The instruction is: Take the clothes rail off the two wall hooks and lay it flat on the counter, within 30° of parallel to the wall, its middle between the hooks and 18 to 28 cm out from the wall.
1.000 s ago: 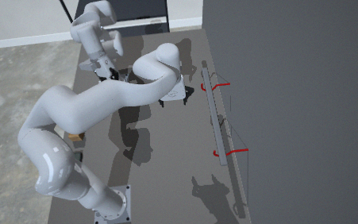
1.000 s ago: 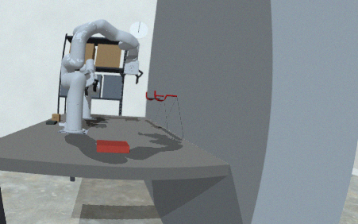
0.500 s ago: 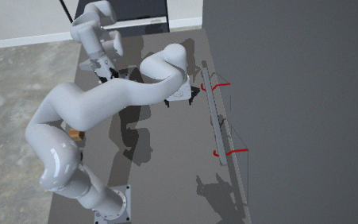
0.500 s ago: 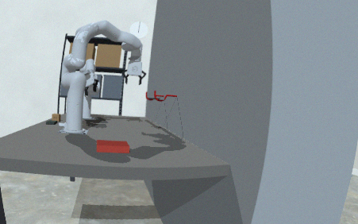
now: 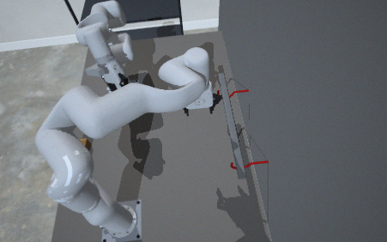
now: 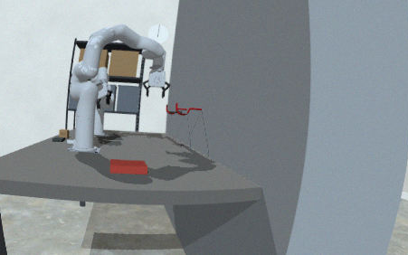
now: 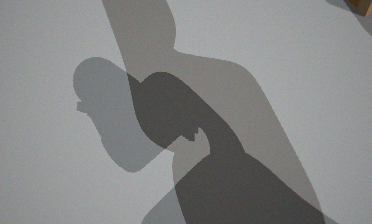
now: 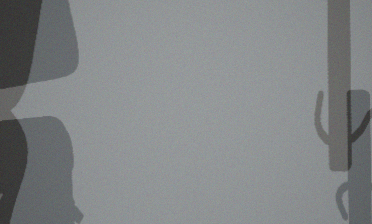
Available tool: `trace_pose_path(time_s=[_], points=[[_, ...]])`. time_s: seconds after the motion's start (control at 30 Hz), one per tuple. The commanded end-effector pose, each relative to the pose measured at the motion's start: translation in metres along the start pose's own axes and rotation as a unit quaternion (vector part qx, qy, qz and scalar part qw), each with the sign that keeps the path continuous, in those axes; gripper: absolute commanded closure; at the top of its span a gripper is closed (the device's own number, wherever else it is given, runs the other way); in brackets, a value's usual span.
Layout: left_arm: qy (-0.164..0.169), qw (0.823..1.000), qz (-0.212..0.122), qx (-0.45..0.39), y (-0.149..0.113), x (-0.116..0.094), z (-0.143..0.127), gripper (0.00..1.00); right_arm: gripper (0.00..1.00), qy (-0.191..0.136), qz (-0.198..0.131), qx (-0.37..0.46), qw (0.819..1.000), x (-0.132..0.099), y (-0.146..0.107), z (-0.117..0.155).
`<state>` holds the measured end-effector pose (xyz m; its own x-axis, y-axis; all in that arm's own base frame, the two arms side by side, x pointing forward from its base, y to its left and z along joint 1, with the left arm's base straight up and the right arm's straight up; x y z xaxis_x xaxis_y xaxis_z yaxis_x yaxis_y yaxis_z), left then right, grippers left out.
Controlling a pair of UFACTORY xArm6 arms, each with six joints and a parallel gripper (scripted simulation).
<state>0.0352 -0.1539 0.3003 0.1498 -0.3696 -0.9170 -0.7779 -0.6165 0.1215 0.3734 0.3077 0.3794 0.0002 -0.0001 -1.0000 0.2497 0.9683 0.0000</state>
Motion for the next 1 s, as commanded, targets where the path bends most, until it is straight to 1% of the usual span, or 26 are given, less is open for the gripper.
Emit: trace_pose_path(time_s=[0.0,0.97], points=[[0.001,1.000,0.000,0.000,0.000,-0.001,0.000,0.00,0.00,-0.001,0.001,0.000,1.000,0.000,0.002,0.006],[0.001,1.000,0.000,0.000,0.000,-0.001,0.000,0.00,0.00,-0.001,0.001,0.000,1.000,0.009,0.011,0.048]])
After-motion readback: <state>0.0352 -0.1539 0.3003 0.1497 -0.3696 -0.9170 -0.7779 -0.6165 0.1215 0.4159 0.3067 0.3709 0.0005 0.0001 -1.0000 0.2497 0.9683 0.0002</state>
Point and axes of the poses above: on each arm, the point where the finger pads meet when closed, its own x axis out along the fingers, its own z axis across the jaws, y = z × x, the point moved 9 cm from there along -x, back along the fingers, and after that the axes turned 13 degrees about x, right-handed, at the moved point
